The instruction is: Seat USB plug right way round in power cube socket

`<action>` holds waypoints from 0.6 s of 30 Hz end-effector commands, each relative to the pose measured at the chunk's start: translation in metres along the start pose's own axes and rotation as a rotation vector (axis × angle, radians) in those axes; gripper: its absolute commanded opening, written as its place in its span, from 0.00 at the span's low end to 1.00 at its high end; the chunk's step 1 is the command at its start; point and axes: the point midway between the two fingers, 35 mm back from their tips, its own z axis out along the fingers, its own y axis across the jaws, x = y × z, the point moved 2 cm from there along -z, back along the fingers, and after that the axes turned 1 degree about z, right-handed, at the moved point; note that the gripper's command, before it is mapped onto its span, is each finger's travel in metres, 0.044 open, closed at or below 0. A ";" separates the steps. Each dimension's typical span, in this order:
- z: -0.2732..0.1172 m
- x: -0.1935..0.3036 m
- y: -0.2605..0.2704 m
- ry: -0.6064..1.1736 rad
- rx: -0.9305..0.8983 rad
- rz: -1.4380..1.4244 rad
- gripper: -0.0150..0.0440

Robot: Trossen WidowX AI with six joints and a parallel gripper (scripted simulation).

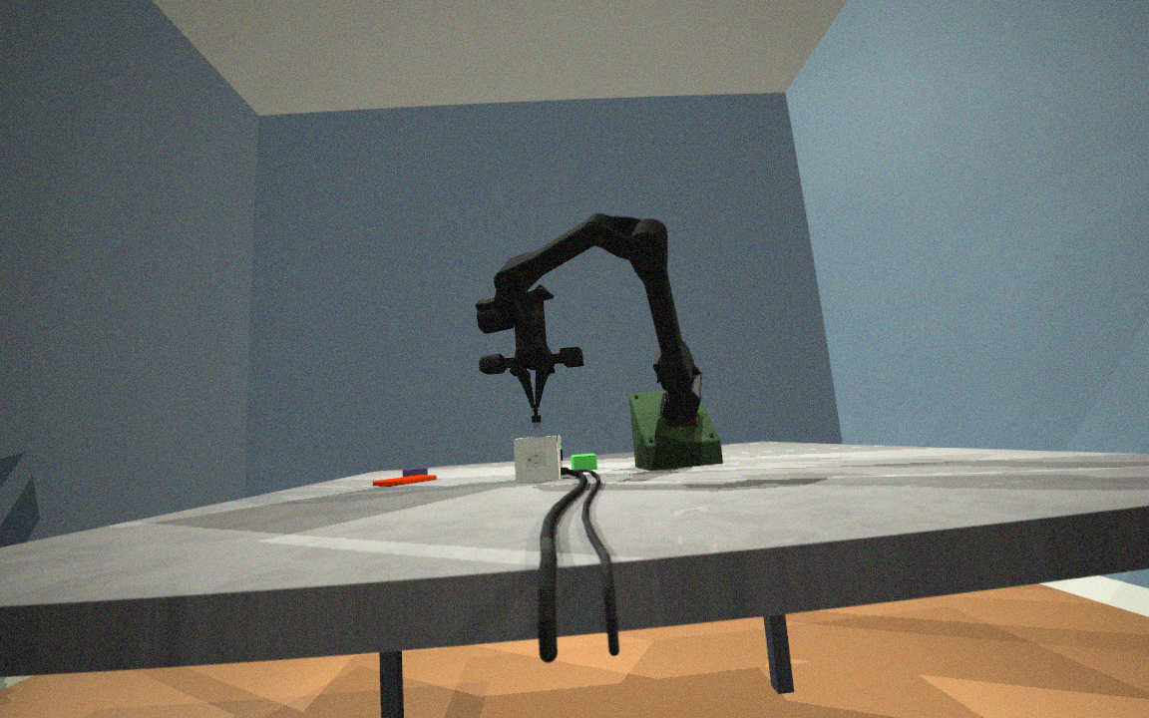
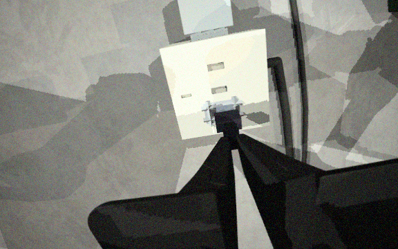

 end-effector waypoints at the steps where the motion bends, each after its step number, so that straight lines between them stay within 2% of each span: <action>1: 0.001 0.000 0.000 0.008 -0.002 0.002 0.25; 18: 0.003 0.001 0.001 0.020 -0.002 0.003 0.25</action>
